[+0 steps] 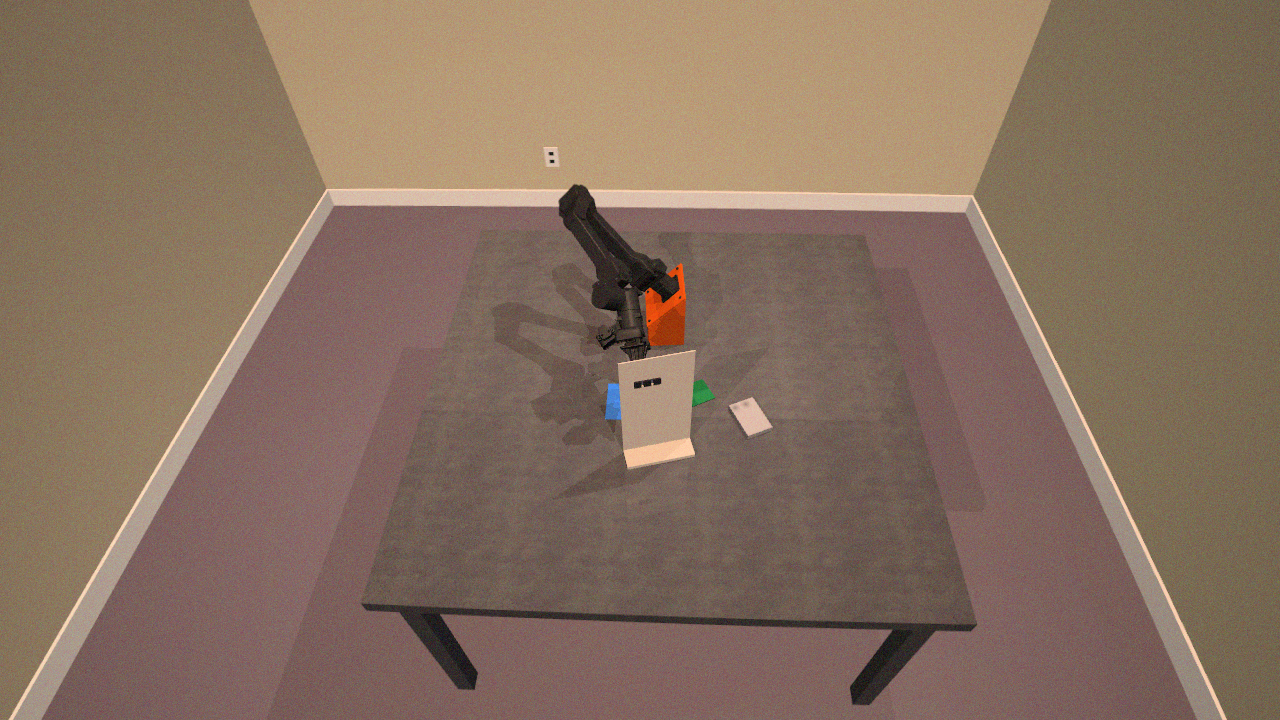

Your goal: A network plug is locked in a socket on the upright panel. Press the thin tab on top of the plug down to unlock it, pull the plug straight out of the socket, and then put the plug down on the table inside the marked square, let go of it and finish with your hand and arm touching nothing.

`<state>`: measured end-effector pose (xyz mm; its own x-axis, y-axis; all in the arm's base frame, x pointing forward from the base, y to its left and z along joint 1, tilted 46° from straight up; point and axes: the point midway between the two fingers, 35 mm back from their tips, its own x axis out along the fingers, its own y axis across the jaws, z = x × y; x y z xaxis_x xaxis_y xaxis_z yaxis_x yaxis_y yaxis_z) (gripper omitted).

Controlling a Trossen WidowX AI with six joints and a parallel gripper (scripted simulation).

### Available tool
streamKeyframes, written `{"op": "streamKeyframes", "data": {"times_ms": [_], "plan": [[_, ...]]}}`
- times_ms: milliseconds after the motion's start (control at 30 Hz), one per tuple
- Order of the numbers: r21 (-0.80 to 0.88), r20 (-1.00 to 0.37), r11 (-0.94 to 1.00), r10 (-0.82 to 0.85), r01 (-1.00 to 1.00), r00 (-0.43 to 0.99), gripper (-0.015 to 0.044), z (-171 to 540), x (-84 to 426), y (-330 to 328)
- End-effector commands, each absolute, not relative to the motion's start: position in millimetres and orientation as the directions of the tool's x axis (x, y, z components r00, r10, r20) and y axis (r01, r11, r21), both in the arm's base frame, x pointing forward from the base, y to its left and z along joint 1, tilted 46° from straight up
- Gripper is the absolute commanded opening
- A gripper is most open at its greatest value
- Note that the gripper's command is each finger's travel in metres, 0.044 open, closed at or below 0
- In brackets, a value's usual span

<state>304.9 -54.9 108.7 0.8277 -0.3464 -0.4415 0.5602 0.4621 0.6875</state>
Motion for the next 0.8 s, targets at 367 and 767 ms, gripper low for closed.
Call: {"op": "streamKeyframes", "data": {"times_ms": [367, 767], "plan": [[0.653, -0.446, 0.245, -0.640, 0.716, 0.626, 0.0000, 71.8, 278.6, -102.0], [0.647, -0.403, 0.131, -0.778, 0.751, 0.483, 0.0000, 59.0, 256.4, -124.1]]}}
